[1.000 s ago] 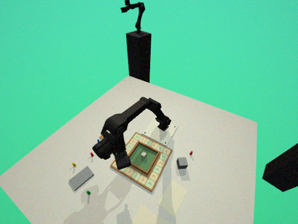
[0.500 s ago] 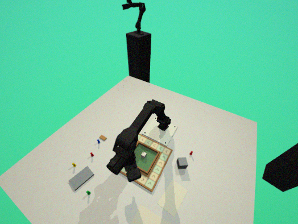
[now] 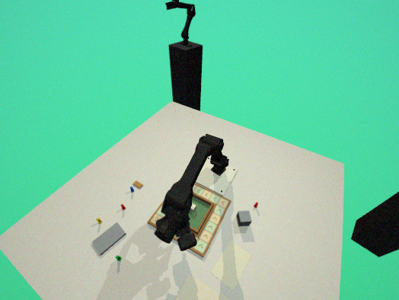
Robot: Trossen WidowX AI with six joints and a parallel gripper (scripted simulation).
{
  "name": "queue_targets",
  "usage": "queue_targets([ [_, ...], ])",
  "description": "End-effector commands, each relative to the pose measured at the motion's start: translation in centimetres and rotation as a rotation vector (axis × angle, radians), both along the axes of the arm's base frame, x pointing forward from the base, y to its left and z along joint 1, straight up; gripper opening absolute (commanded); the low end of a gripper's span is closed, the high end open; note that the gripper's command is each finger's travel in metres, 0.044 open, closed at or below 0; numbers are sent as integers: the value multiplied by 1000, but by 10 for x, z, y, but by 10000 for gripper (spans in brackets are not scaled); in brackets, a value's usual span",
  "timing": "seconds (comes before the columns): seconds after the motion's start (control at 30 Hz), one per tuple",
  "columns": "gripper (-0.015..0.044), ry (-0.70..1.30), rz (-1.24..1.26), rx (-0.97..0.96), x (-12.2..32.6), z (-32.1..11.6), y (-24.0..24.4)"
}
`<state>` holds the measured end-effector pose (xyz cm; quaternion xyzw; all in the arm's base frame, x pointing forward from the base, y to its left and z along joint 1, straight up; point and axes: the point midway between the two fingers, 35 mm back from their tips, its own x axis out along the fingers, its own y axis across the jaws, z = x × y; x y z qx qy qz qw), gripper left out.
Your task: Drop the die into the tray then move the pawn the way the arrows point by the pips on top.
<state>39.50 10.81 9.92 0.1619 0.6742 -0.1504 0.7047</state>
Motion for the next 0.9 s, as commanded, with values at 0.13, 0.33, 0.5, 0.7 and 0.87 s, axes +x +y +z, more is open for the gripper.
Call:
queue_targets([
  [0.13,0,16,-4,-1,-3,-26,0],
  [0.33,0,16,-4,-1,-2,-30,0],
  [0.5,0,16,-4,-1,-2,-37,0],
  [0.7,53,6,0,-2,0,-36,0],
  [0.87,184,6,0,-2,0,-36,0],
])
